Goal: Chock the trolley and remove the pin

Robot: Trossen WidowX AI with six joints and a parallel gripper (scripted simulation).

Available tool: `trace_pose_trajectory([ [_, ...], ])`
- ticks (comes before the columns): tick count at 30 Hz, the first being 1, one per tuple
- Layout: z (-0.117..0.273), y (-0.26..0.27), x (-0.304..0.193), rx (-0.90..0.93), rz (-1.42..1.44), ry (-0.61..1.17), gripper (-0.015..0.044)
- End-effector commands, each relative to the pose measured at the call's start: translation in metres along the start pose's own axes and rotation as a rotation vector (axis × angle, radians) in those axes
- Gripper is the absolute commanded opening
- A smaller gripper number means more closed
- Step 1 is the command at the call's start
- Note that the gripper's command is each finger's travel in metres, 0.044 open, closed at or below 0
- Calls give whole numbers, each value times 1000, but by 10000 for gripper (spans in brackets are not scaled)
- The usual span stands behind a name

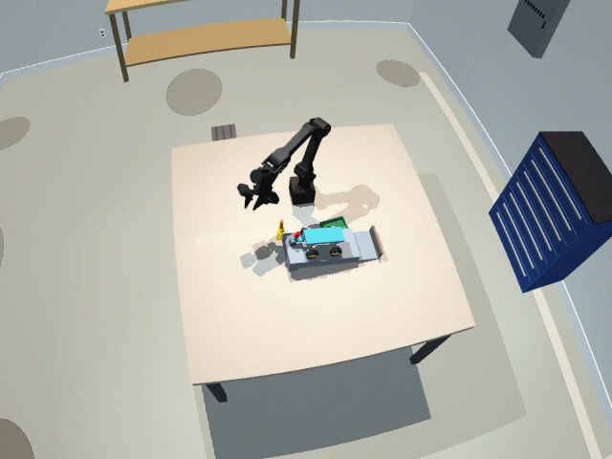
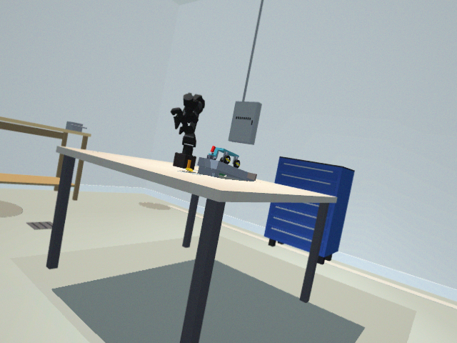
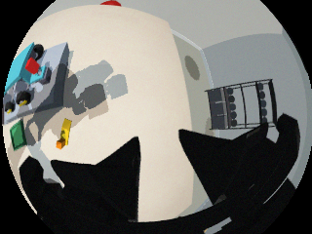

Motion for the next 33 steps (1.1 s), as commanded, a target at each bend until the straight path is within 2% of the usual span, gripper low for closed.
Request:
trace_pose_trajectory([
  [1,-8,39,5,175,273,15,190],
  [13,-2,135,0,658,1010,-64,190],
  [22,-2,137,-1,665,1020,-67,190],
  [33,-33,157,-10,665,1020,-67,190],
])
Point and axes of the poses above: the point midway between the two fingers, 35 mm back from their tips, its own z axis back along the fingers, its own y axis across the jaws, x = y × z, the point moved 3 cm from there along z, back along the fingers, and after that the axes turned 4 degrees about -z, right-handed, at the moved point
